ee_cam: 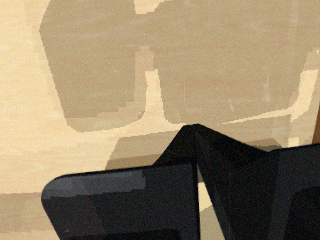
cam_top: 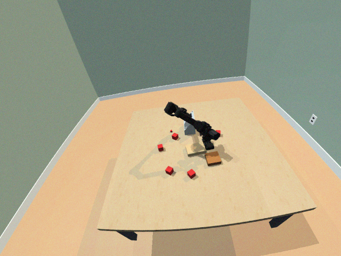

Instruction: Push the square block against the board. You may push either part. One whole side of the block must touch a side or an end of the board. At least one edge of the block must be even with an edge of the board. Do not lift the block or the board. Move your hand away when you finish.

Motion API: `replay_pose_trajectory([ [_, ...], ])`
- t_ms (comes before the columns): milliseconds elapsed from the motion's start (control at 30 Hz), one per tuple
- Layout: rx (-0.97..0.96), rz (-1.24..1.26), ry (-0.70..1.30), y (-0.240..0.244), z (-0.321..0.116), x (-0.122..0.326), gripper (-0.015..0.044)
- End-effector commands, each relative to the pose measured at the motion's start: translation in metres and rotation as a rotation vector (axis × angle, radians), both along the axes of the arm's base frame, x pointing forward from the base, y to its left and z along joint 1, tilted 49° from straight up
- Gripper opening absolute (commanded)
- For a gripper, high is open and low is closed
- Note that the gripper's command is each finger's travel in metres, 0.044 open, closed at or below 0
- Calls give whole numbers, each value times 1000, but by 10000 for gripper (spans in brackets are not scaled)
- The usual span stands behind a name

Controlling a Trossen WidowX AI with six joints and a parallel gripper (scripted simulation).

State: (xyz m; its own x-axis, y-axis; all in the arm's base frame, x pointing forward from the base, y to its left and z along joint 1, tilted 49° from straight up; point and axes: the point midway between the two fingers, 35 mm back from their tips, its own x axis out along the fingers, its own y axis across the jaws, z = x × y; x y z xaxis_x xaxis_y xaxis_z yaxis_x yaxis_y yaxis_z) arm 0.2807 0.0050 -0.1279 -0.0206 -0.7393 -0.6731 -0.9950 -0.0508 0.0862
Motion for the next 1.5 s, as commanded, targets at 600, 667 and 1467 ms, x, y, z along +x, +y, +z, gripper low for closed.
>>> replay_pose_trajectory([
  [600,-5,3,4,13,-15,-2,0],
  [667,-5,3,4,15,-18,-2,0],
  [1467,-2,2,4,68,6,-4,0],
])
